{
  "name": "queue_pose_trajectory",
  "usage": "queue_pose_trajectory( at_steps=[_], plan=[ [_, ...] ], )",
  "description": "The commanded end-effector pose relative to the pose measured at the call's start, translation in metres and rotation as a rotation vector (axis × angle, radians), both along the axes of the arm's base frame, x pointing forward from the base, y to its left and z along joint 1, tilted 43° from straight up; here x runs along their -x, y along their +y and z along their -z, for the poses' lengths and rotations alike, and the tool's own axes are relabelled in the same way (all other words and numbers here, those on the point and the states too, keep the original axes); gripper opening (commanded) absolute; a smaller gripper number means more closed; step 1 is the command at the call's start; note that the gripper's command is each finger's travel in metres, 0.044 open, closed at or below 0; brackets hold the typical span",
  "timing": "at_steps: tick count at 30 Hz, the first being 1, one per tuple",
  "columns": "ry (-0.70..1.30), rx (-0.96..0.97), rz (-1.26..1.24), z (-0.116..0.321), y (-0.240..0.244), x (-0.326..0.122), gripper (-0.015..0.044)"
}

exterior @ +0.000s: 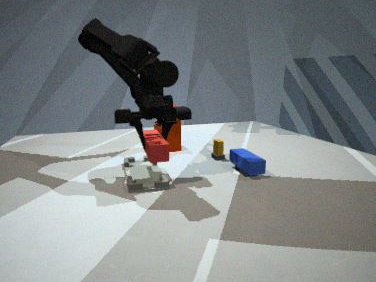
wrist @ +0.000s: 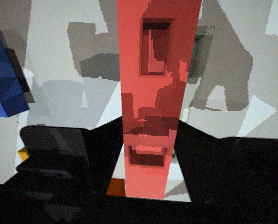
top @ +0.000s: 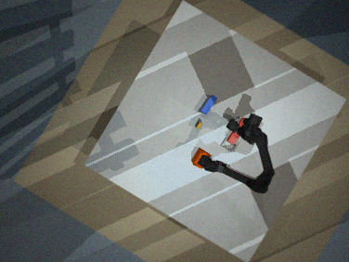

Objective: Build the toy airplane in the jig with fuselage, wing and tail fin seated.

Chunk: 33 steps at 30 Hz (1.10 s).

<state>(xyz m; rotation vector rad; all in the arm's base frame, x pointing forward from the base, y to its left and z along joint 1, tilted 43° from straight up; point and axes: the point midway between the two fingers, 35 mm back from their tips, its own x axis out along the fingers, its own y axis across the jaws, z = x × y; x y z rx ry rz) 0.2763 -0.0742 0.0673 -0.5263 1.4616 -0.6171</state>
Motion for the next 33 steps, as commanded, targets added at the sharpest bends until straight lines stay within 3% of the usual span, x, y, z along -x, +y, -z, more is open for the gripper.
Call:
queue_pose_trajectory(
  at_steps=[1, 3, 11, 33],
  plan=[
    [-0.003, 0.011, -0.007, -0.0066, -0.0119, 0.0035, 0.0000],
    [-0.002, 0.013, -0.008, -0.0072, -0.0139, 0.0042, 0.0000],
    [-0.002, 0.013, -0.008, -0.0072, -0.0141, 0.0041, 0.0197],
    [-0.002, 0.013, -0.008, -0.0072, -0.0141, 0.0041, 0.0197]
  ],
)
